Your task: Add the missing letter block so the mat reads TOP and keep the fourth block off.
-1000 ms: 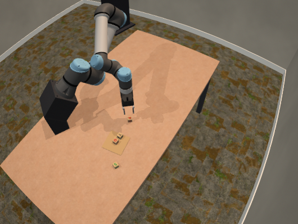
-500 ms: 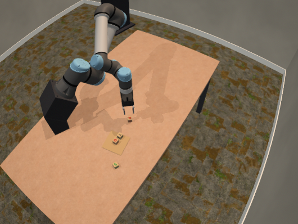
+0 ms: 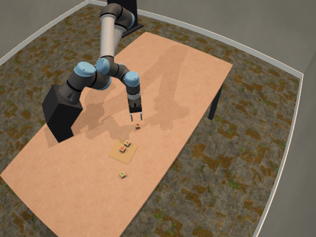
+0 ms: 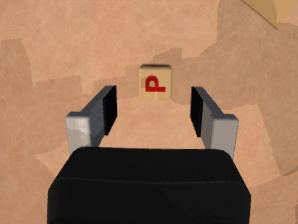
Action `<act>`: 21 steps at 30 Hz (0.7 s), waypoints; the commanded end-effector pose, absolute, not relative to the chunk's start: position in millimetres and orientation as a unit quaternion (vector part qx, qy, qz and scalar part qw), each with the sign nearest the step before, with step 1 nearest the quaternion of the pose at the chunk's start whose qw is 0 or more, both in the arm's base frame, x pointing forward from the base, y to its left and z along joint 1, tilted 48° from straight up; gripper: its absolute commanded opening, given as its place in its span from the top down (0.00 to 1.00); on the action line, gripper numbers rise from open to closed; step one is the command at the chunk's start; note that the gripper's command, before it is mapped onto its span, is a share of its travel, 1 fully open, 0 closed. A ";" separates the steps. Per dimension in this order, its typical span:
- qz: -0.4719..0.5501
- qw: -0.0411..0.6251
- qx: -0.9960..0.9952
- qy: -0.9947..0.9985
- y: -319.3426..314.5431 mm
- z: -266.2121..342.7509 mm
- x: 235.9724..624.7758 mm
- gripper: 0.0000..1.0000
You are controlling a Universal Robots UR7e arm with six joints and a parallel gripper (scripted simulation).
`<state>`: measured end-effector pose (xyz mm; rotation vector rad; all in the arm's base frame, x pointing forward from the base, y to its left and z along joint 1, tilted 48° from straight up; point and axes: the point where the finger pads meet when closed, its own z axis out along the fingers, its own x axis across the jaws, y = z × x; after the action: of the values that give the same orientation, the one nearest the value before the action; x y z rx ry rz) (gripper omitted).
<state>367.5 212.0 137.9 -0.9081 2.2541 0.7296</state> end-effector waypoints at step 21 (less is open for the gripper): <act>0.275 0.298 -0.342 0.848 229.2 120.3 375.7 0.00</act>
<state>374.1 226.0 123.5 -0.9084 2.2542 0.7297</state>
